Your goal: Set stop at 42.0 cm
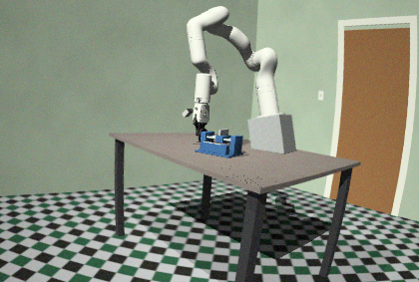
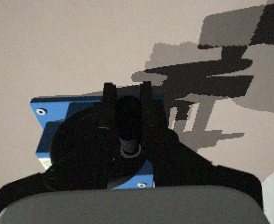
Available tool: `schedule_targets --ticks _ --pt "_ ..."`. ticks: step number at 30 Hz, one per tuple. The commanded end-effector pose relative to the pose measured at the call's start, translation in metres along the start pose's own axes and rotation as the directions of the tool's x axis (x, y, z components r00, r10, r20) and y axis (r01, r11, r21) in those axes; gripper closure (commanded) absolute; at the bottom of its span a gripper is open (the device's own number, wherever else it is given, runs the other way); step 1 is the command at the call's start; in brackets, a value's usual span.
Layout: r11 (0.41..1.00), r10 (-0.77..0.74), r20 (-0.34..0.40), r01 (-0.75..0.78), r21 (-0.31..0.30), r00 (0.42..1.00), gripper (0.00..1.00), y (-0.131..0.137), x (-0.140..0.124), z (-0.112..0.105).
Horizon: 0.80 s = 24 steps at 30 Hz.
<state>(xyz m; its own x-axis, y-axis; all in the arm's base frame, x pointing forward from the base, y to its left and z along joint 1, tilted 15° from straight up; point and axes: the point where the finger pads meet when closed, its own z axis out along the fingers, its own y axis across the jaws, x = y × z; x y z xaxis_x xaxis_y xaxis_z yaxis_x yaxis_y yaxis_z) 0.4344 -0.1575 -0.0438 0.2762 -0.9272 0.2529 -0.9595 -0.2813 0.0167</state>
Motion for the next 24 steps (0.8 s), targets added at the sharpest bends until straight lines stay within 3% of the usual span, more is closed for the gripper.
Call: schedule_targets --ticks 1,24 --pt "1.0 0.0 0.0 0.0 0.001 1.0 0.94 -0.0013 0.0003 -0.002" --pt "1.0 0.0 0.0 0.0 0.0 1.0 0.94 -0.0037 0.0003 -0.0055"
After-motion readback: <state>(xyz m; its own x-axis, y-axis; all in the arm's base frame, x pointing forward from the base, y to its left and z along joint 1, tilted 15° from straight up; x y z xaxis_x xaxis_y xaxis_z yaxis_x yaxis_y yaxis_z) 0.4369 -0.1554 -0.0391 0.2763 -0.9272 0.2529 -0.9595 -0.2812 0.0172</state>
